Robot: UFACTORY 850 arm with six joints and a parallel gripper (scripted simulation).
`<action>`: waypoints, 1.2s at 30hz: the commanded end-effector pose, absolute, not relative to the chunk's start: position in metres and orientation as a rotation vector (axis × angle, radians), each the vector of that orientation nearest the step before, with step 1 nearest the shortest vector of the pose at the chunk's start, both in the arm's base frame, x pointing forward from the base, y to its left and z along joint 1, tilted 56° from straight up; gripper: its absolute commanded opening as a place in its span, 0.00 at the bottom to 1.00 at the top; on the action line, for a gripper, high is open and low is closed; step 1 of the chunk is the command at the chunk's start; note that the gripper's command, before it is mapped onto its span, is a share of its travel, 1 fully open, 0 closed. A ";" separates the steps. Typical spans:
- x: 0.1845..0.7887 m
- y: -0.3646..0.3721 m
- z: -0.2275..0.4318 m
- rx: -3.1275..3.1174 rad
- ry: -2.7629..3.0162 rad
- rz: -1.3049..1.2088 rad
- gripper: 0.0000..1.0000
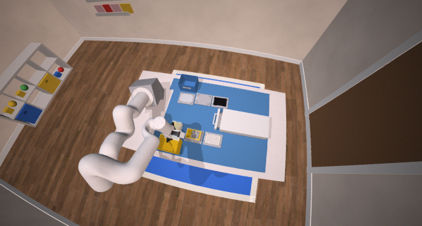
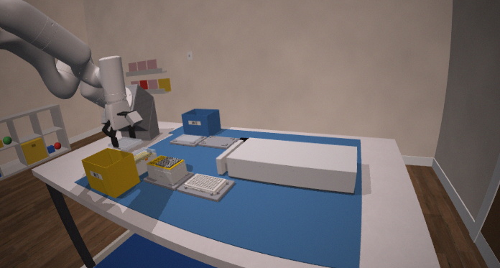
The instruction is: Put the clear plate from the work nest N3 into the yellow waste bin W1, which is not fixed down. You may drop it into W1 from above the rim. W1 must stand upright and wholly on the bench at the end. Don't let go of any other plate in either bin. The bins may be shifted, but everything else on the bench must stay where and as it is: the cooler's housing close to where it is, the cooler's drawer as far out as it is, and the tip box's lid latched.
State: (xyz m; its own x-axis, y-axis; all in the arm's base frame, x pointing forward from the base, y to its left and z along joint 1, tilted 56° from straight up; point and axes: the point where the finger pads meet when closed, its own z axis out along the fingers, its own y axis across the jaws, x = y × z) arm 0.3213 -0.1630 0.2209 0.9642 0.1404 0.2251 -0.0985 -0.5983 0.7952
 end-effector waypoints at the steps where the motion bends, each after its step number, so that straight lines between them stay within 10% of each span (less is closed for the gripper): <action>1: 0.318 -0.169 0.228 2.188 0.030 0.331 0.00; 36: 0.286 -0.215 0.279 2.188 0.029 0.331 0.00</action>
State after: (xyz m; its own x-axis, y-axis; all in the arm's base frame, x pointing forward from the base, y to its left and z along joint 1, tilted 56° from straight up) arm 0.2861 -0.2143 0.2774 0.9641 0.1401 0.2257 -0.0994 -0.5979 0.7954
